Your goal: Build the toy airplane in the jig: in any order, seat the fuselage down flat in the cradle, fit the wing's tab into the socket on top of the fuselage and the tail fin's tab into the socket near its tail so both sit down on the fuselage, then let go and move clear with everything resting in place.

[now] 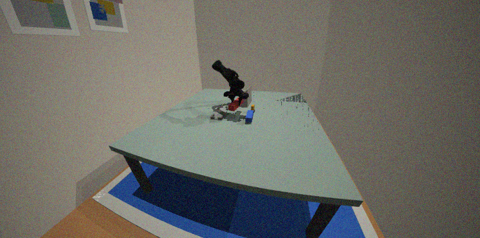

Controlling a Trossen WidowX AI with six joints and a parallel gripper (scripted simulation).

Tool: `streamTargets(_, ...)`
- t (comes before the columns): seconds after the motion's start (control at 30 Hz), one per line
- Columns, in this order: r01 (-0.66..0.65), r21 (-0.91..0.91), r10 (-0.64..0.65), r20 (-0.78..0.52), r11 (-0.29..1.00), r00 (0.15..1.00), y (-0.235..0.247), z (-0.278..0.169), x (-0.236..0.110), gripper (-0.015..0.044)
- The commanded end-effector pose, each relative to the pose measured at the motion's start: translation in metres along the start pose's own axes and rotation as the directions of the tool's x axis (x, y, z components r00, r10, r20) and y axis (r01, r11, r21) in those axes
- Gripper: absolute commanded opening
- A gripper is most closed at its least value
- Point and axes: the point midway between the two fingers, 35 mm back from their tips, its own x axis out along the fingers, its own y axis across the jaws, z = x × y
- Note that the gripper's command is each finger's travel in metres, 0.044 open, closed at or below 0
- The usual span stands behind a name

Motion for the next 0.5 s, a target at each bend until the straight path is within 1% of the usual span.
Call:
streamTargets(0.0,-0.006,0.007,0.006,0.004,1.0,1.0,-0.001,0.0,-0.014,0.0)
streamTargets(0.33,-0.002,0.007,0.002,0.003,1.0,1.0,-0.004,-0.005,-0.045,0.0)
streamTargets(0.47,-0.002,0.004,0.002,0.002,1.0,1.0,-0.006,-0.005,-0.046,0.0)
